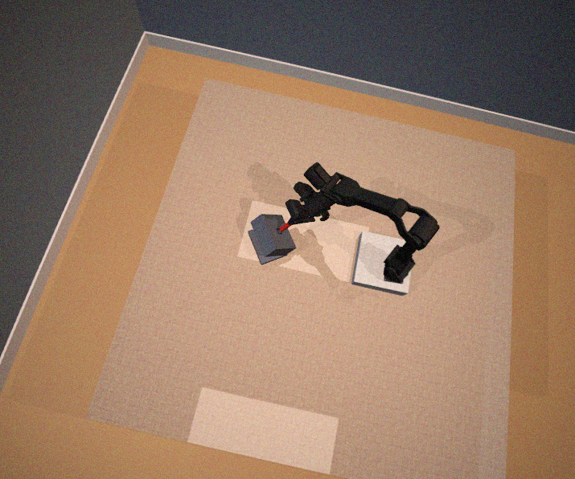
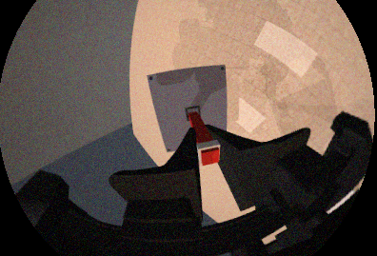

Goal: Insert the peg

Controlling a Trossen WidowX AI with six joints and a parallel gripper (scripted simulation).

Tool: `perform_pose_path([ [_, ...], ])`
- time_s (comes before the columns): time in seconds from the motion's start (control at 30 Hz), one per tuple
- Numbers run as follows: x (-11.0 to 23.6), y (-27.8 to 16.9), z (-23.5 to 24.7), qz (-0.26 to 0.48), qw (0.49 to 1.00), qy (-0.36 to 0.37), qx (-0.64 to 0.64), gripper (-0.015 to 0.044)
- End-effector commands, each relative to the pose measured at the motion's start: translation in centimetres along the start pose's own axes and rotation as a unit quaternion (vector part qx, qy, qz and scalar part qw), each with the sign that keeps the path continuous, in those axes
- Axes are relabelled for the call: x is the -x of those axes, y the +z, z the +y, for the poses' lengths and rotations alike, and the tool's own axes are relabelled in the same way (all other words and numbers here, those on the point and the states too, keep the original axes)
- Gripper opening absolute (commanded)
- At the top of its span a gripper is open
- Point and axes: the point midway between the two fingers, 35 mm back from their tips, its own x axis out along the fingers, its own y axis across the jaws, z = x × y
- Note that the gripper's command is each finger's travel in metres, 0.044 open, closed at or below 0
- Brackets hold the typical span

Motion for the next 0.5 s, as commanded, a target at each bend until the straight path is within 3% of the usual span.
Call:
perform_pose_path([
  [0.0,0.09,0.01,0.07,-0.001,1.0,0.001,0.002,0.0],
  [0.47,-0.14,0.01,-0.02,-0.001,1.0,0.001,0.002,0.0],
])
